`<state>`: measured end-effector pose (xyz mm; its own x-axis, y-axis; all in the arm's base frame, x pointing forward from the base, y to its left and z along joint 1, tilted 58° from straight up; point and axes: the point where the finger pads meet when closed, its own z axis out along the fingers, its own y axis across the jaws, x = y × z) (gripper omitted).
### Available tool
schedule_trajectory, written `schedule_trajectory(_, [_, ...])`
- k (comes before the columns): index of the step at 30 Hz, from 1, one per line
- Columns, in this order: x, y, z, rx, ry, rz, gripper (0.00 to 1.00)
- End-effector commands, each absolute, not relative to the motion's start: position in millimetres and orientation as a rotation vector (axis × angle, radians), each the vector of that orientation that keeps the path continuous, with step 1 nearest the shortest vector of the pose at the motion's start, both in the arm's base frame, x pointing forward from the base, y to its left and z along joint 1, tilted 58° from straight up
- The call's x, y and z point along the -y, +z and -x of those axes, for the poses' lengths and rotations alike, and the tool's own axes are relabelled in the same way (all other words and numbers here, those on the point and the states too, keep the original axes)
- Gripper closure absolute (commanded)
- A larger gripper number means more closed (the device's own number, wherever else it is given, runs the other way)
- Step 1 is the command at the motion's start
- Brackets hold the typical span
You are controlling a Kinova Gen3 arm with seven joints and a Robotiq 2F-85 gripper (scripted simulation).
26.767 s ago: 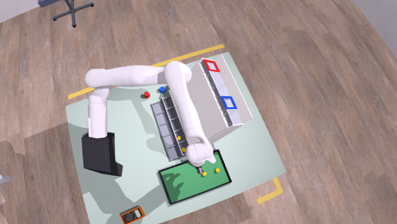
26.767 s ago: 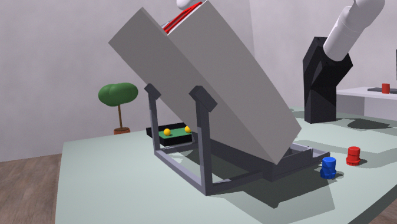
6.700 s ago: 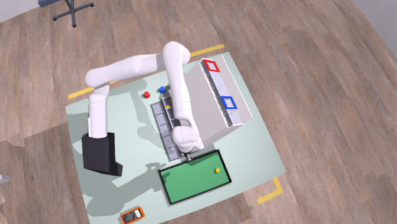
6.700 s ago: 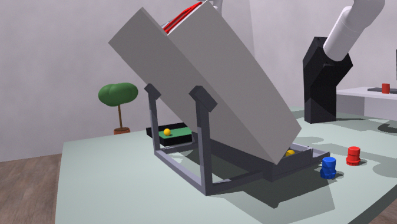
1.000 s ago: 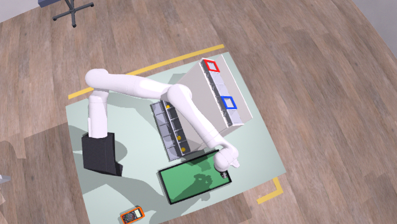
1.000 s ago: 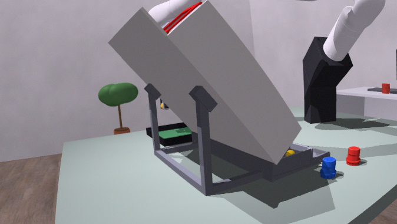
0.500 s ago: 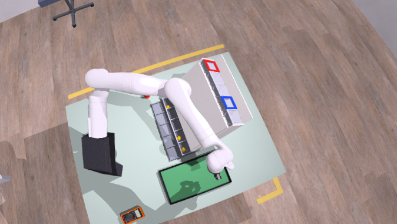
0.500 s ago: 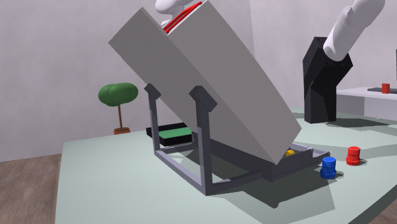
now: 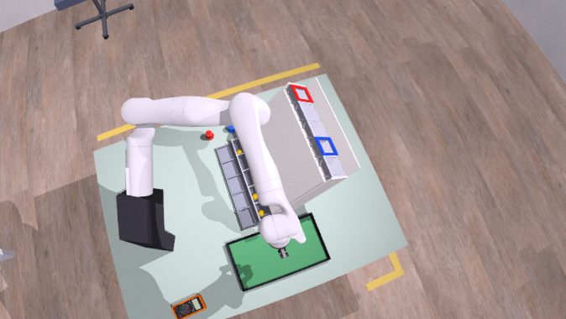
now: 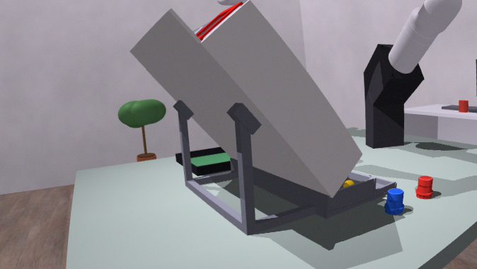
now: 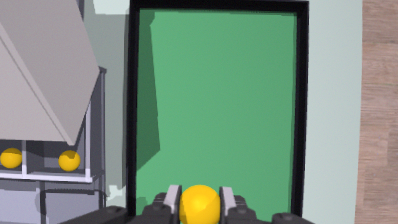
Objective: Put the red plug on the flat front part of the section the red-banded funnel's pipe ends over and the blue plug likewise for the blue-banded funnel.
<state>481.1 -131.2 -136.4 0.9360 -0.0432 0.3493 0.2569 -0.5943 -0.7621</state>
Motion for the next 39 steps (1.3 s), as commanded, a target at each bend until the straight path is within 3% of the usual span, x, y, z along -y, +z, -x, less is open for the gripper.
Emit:
schedule_trajectory(1, [119.9, -66.8, -478.8, 0.163, -0.425, 2.165, 1.00])
schedule_trajectory(6, [110.3, -13.6, -476.8, 0.163, -0.425, 2.165, 1.00])
schedule_trajectory(12, [110.3, -13.6, -476.8, 0.163, -0.425, 2.165, 1.00])
schedule_trajectory(13, [97.6, 46.3, -465.0, 0.165, -0.423, 2.154, 1.00])
schedule_trajectory(21, [85.7, 114.5, -453.1, 0.165, -0.423, 2.154, 1.00])
schedule_trajectory(29, [85.7, 114.5, -453.1, 0.165, -0.423, 2.154, 1.00])
schedule_trajectory(30, [74.2, 178.5, -441.2, 0.164, -0.424, 2.153, 1.00])
schedule_trajectory(39, [62.0, 252.1, -428.6, 0.164, -0.424, 2.153, 1.00])
